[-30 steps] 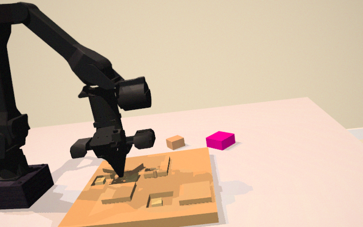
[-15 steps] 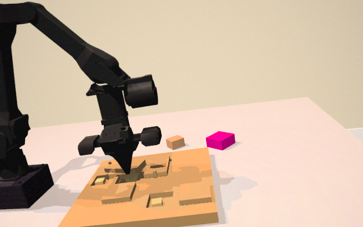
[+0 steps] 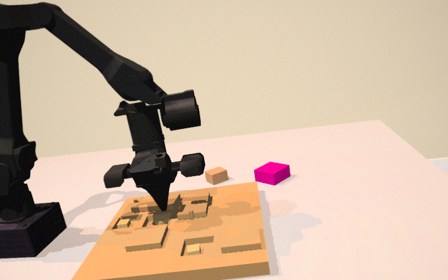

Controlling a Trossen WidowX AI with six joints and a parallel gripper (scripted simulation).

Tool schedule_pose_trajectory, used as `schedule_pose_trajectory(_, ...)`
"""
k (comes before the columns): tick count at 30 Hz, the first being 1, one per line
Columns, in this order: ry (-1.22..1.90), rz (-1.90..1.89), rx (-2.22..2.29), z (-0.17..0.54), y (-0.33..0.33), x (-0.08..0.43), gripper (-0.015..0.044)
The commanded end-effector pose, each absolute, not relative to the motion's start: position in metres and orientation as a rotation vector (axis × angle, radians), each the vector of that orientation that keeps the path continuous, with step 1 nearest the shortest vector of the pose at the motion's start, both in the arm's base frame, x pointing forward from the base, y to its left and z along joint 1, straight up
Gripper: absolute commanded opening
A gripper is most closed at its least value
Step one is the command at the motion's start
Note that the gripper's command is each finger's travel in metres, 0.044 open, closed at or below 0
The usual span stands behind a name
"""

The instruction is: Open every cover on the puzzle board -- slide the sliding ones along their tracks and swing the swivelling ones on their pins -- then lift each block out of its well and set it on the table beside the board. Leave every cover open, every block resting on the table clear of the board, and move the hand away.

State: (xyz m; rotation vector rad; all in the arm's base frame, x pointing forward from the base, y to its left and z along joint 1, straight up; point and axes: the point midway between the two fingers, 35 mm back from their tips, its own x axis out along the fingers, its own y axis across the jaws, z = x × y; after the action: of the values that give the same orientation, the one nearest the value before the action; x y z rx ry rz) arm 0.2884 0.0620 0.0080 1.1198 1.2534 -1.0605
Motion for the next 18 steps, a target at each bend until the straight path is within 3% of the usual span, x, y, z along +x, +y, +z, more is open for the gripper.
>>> schedule_pose_trajectory(1, 1.256, -1.072, 1.116, 0.006, 0.067, 0.29, 0.0)
schedule_pose_trajectory(18, 1.256, -1.071, 1.116, 0.023, 0.07, 0.292, 0.0)
